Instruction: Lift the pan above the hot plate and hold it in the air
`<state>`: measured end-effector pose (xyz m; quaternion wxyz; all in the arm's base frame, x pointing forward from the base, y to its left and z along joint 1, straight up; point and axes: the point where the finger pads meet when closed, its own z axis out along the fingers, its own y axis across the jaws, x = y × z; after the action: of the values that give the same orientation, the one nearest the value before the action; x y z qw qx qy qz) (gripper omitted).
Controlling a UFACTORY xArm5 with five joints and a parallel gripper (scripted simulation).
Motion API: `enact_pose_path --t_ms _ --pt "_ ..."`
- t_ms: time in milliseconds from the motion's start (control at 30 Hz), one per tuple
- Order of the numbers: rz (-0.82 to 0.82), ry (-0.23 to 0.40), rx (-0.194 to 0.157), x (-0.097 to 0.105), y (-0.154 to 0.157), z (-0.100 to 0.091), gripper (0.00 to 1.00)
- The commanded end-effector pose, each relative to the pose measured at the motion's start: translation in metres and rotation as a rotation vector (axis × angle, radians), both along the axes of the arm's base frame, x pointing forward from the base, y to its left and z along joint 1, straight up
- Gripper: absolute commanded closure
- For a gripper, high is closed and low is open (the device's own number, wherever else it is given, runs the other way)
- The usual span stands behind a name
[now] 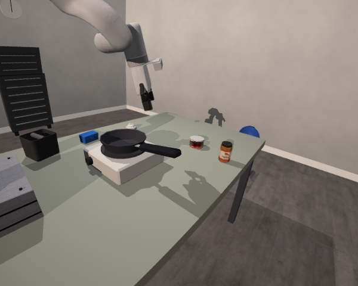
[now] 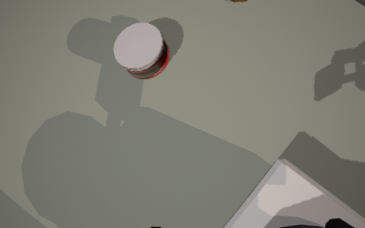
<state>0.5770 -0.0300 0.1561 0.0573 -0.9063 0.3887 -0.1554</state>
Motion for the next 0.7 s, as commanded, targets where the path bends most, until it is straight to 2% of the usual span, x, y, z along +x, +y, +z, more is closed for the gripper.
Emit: enact_pose_path --t_ms 0,333,400,433,667 --pt "-0.148 0.065 0.036 -0.017 -0.026 -0.005 0.00" --pt "-0.407 0.174 0.090 -0.053 -0.065 -0.016 0.00" --pt "-0.407 0.174 0.090 -0.053 -0.065 -0.016 0.00" --pt "-0.484 0.206 0.103 -0.064 -0.075 -0.019 0.00" --pt "-0.653 0.274 0.130 -0.090 -0.096 -0.024 0.00"
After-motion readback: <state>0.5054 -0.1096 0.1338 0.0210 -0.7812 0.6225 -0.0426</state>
